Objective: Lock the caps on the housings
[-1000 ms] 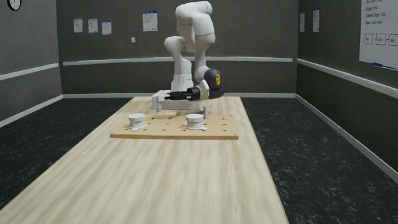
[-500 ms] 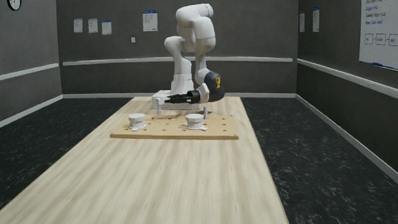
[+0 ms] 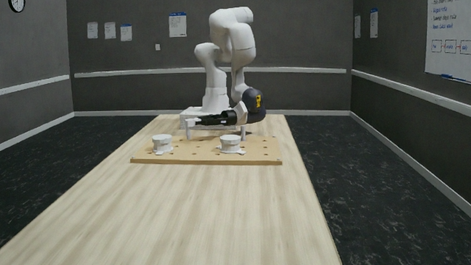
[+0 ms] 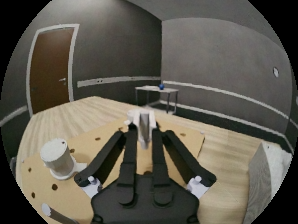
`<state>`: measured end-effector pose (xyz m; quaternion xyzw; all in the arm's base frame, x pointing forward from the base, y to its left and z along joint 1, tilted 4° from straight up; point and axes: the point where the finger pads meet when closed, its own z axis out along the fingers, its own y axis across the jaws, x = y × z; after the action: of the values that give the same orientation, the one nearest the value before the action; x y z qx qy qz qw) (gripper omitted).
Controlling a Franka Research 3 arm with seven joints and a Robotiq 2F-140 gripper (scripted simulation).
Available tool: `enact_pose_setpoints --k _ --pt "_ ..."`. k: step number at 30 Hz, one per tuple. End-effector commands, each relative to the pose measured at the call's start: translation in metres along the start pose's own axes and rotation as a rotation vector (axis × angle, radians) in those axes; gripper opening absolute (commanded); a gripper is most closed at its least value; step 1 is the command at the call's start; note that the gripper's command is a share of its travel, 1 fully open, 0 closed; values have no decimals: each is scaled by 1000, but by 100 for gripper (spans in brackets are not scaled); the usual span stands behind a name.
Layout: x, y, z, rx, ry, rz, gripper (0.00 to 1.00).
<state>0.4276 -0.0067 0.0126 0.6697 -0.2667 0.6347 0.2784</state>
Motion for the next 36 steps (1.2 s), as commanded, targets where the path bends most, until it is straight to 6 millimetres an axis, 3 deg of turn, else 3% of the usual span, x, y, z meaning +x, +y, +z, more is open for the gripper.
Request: enact_pose_setpoints --k 1,36 --pt "0 -2 1 4 11 16 10" --pt "-15 -2 0 4 11 16 10"
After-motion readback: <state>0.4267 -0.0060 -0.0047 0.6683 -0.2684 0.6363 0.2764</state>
